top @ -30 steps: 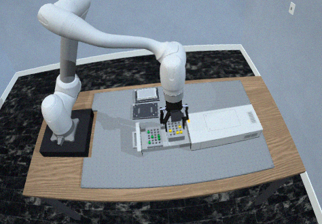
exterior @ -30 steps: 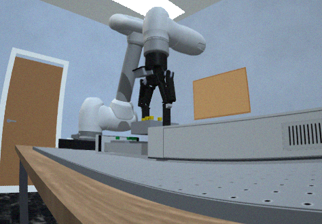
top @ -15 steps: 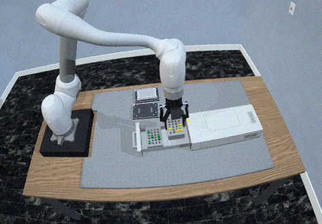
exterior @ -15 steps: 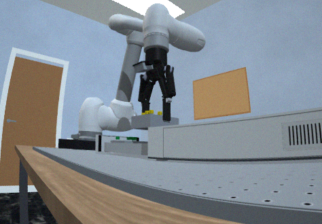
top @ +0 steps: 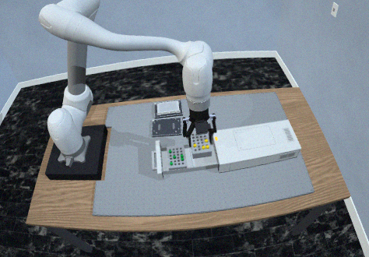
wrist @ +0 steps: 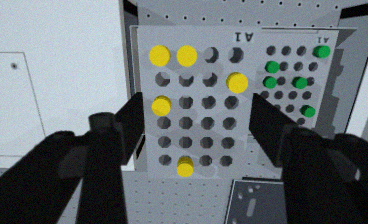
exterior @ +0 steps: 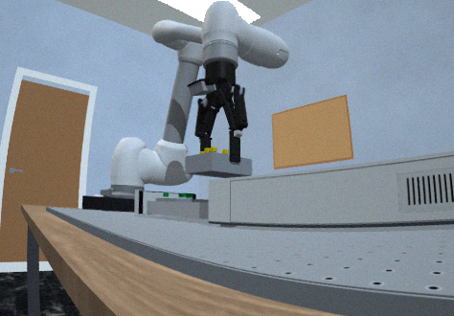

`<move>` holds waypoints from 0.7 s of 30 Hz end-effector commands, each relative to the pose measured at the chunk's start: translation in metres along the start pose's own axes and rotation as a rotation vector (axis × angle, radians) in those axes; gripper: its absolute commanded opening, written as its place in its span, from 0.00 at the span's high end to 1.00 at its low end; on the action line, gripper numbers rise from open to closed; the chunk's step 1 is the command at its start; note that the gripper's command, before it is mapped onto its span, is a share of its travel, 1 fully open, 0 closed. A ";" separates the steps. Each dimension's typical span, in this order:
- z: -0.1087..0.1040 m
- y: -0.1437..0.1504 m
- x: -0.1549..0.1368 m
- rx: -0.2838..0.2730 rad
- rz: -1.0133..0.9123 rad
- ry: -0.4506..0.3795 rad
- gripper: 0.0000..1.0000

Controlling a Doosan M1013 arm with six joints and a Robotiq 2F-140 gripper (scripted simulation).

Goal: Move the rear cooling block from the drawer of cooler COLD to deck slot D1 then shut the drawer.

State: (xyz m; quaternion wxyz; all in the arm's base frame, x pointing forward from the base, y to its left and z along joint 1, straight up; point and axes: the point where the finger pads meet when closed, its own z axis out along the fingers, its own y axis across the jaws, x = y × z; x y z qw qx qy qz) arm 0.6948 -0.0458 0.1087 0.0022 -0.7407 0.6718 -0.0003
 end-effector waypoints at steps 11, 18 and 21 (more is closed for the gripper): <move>-0.015 0.000 0.000 0.001 0.000 0.000 0.90; -0.018 0.000 0.000 0.001 0.000 0.000 0.90; -0.018 0.000 0.000 0.001 0.000 0.000 0.90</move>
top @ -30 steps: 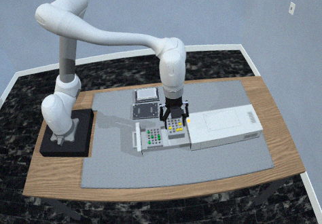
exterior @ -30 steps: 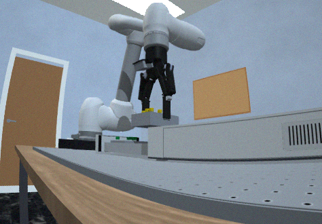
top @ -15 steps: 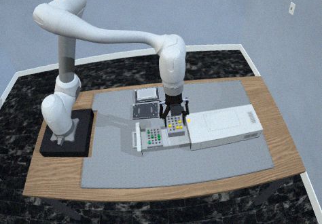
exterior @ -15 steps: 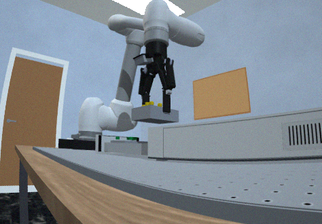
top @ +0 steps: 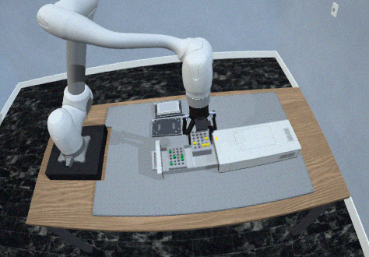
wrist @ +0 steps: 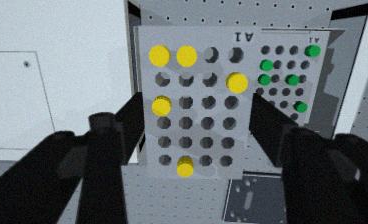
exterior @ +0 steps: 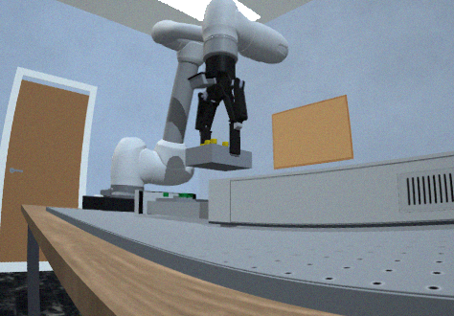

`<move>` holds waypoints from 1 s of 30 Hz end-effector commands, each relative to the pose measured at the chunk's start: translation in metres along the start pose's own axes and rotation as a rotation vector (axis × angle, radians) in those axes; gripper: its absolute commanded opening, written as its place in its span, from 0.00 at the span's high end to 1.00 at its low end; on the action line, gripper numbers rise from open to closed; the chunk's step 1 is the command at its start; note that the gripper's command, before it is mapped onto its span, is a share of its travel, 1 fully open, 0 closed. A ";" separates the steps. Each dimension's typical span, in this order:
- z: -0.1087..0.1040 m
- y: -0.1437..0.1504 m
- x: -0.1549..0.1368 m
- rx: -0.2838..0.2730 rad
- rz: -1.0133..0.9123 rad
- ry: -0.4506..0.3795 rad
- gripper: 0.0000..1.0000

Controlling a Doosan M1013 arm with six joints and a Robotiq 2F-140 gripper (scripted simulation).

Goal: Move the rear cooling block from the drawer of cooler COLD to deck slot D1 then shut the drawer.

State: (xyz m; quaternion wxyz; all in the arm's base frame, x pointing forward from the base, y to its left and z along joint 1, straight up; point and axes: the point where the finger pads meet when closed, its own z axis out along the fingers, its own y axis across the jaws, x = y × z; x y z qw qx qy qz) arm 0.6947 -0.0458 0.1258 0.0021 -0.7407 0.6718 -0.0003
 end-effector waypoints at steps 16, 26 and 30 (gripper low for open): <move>-0.001 0.008 -0.013 0.002 -0.160 0.000 0.90; -0.001 0.020 -0.031 0.002 -0.373 0.000 0.90; -0.001 0.026 -0.040 0.002 -0.480 0.000 0.90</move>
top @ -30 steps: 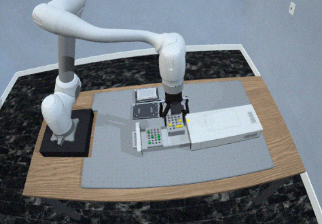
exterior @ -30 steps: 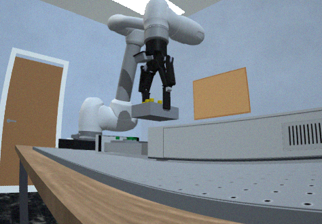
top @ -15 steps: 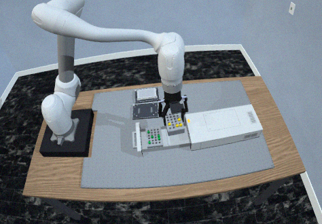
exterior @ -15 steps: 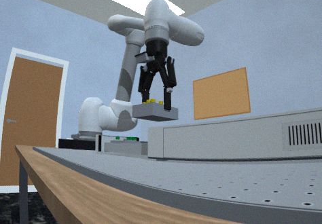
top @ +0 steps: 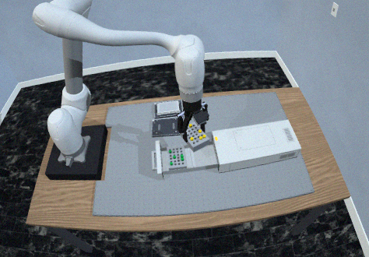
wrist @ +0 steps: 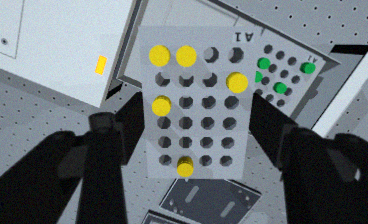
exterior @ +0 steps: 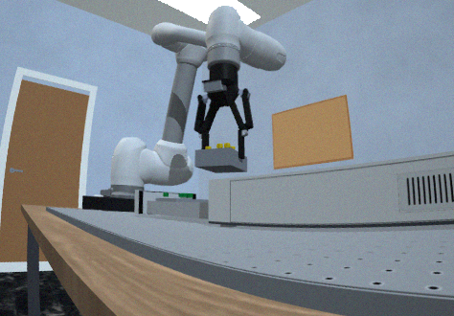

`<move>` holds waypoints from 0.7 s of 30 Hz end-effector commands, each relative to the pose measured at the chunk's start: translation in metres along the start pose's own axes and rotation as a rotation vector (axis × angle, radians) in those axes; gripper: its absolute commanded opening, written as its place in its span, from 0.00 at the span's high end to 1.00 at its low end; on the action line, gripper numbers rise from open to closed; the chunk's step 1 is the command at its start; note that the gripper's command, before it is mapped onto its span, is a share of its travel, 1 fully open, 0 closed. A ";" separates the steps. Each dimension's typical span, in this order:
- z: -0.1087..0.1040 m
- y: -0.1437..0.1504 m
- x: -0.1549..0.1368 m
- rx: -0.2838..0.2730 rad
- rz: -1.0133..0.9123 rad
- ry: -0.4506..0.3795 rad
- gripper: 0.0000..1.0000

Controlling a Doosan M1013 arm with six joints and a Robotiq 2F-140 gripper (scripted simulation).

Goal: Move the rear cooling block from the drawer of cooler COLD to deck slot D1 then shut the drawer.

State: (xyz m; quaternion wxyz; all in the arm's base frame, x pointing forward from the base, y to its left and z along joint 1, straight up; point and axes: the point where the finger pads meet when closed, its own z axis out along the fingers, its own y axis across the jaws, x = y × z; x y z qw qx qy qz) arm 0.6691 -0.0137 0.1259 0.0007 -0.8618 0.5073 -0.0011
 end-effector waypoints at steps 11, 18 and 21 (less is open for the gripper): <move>-0.001 0.005 -0.030 0.003 -0.311 -0.001 0.90; -0.001 0.008 -0.049 0.004 -0.497 -0.001 0.90; -0.001 0.009 -0.057 0.004 -0.577 -0.001 0.90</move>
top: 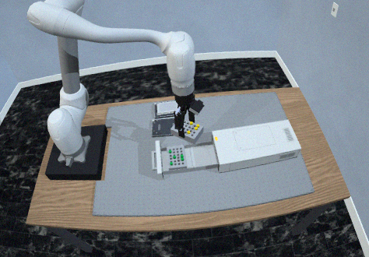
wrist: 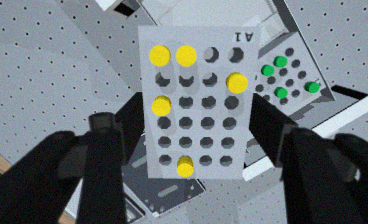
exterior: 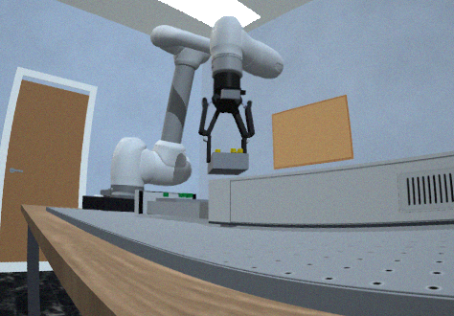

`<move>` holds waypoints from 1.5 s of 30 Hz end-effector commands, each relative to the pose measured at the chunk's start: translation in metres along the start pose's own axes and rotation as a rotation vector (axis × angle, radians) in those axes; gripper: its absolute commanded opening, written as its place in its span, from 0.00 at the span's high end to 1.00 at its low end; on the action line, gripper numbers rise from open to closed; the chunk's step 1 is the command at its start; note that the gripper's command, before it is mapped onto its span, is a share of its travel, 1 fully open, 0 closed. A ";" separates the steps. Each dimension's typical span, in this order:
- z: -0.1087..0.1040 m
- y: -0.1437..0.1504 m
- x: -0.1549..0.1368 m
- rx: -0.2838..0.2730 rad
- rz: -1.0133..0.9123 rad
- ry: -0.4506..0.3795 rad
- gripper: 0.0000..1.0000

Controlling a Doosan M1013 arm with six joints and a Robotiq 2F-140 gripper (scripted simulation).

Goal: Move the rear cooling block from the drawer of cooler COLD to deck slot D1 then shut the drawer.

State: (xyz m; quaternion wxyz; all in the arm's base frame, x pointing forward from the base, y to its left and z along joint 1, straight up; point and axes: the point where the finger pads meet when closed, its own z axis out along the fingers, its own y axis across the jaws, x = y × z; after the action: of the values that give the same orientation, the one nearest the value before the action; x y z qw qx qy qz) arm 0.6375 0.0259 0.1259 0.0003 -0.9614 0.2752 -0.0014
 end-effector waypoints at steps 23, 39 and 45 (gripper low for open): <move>-0.001 -0.020 -0.054 0.004 -0.577 0.001 0.90; -0.001 -0.032 -0.089 0.004 -0.588 0.001 0.90; -0.001 -0.037 -0.104 0.004 -0.588 0.001 0.90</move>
State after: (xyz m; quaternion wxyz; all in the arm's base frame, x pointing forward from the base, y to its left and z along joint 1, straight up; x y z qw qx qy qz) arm 0.5718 0.1084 0.1259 0.0015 -0.9999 -0.0155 -0.0017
